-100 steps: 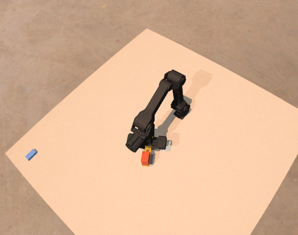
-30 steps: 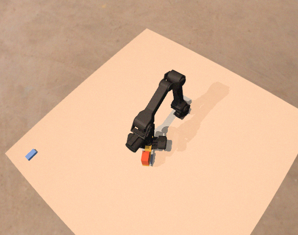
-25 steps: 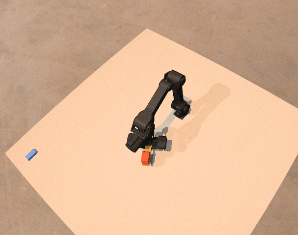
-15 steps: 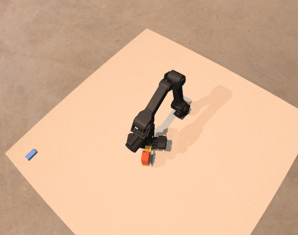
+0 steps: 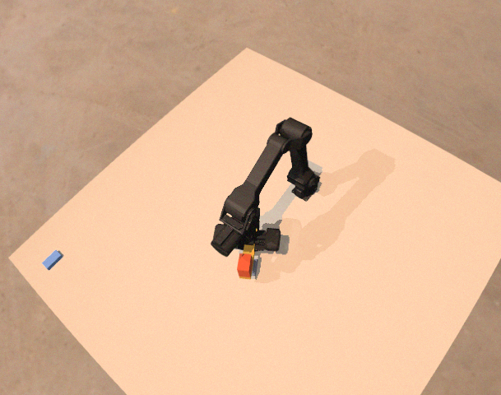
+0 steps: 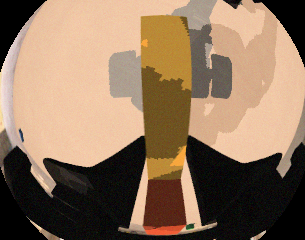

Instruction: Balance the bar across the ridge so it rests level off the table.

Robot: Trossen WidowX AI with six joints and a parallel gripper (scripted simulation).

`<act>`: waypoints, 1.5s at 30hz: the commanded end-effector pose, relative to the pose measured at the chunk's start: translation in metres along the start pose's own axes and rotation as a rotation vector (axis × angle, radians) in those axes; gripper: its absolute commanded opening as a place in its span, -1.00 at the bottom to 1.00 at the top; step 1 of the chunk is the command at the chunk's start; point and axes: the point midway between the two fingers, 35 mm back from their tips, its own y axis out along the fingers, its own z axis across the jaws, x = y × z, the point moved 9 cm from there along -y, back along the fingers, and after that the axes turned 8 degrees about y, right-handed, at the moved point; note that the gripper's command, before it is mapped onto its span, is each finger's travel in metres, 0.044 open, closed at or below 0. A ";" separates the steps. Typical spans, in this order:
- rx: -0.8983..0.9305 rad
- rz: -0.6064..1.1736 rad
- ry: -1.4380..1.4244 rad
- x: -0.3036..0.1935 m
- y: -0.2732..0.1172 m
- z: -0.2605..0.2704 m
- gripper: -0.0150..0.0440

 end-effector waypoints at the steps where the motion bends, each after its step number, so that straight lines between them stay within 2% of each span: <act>1: 0.000 -0.001 0.003 0.000 0.000 0.000 -0.49; 35: 0.000 0.000 0.000 0.000 0.000 0.000 -0.49; 41: 0.000 0.000 0.000 0.000 0.000 0.000 0.04; 45: 0.000 0.000 0.000 0.000 0.000 0.000 0.07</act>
